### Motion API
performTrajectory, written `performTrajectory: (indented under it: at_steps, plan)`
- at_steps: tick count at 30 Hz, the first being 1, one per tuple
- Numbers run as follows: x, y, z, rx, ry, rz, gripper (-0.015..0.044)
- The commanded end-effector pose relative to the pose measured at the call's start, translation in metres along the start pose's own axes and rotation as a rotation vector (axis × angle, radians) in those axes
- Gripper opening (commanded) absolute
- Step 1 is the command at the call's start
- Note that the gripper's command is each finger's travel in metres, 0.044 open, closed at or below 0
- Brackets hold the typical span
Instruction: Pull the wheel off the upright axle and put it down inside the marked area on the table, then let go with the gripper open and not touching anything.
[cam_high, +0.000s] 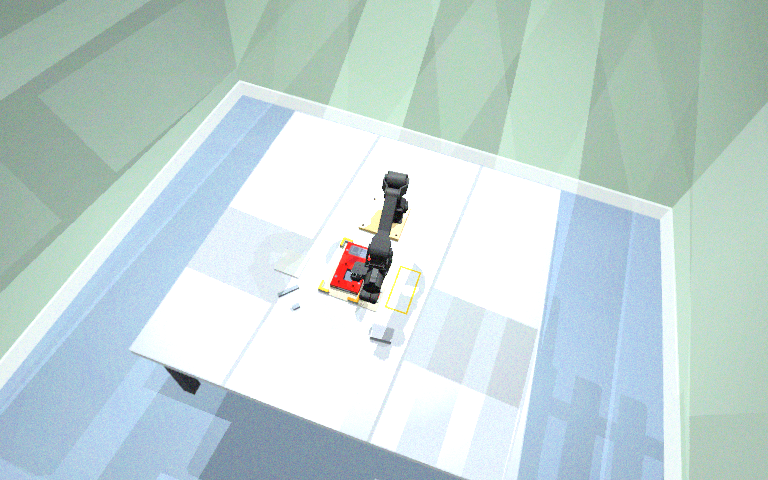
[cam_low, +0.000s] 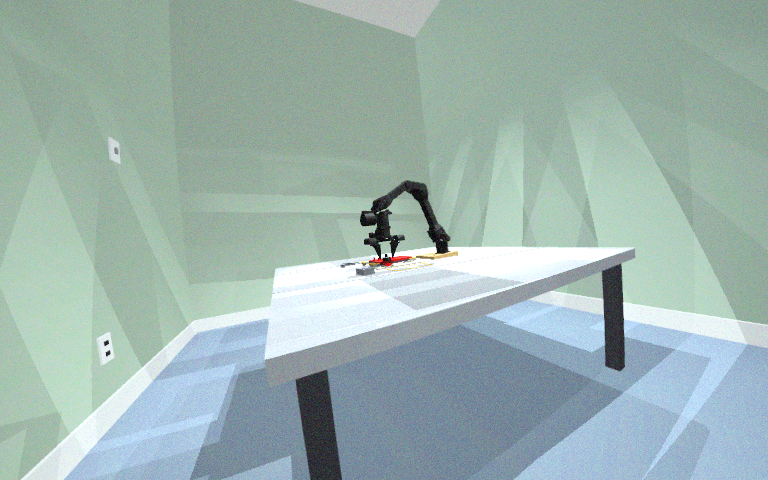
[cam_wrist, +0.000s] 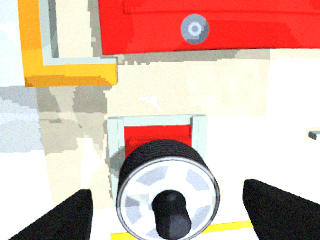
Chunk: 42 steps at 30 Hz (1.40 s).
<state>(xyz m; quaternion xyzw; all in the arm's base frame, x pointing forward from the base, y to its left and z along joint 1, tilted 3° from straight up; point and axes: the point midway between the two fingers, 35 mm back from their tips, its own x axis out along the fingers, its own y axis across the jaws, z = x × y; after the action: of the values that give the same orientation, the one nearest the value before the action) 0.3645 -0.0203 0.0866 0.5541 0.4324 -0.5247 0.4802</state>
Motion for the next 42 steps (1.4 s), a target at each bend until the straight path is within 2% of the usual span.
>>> performTrajectory:
  at_steps: [1,2,6,14,19,20,42]
  plan:
    - [0.008,0.0,-0.001,-0.005,0.005,0.008,0.03]
    - [0.008,0.0,-0.001,-0.005,0.005,0.008,0.03]
    - [0.005,-0.001,0.0,0.0,0.0,-0.002,0.0195]
    - [0.005,-0.001,0.0,0.0,0.0,-0.002,0.0142]
    - [0.004,-0.001,0.0,0.0,0.0,-0.001,0.001]
    - [0.003,-0.001,0.0,0.0,0.0,-0.001,0.0]
    - [-0.004,0.0,0.0,-0.001,0.001,0.001,0.0]
